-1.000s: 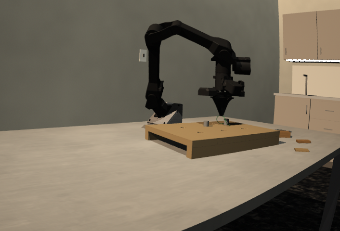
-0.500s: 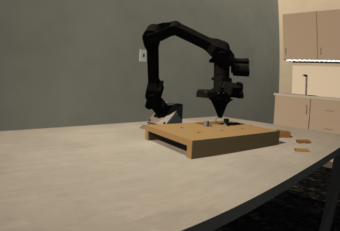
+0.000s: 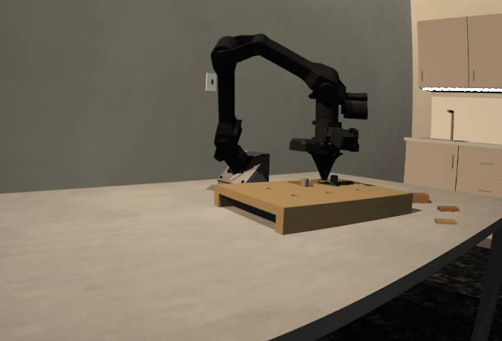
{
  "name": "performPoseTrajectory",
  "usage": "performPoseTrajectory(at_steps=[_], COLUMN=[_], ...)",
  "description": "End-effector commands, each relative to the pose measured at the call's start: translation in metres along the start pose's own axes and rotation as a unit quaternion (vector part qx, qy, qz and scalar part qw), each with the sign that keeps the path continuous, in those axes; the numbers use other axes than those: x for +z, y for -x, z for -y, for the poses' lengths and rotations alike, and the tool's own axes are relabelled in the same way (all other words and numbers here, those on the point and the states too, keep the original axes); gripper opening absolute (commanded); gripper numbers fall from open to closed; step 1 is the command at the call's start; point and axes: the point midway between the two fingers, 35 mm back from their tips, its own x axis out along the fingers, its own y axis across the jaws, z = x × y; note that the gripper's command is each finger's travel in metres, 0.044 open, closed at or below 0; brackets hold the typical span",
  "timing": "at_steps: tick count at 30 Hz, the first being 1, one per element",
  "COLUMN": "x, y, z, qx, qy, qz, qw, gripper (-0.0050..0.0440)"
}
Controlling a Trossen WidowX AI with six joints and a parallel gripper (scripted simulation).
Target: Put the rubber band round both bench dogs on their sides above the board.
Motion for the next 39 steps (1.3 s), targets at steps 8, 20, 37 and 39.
performPoseTrajectory(at_steps=[8, 20, 37, 39], x=[0.003, 0.003, 0.003, 0.003], y=[0.004, 0.004, 0.001, 0.001], z=[0.000, 0.003, 0.020, 0.023], qx=[0.005, 0.005, 0.003, 0.003], qy=[-0.005, -0.005, -0.005, -0.004], qz=[0.005, 0.005, 0.007, 0.007], qw=[1.000, 1.000, 1.000, 1.000], gripper=[-0.0050, -0.0050, -0.0050, -0.0050])
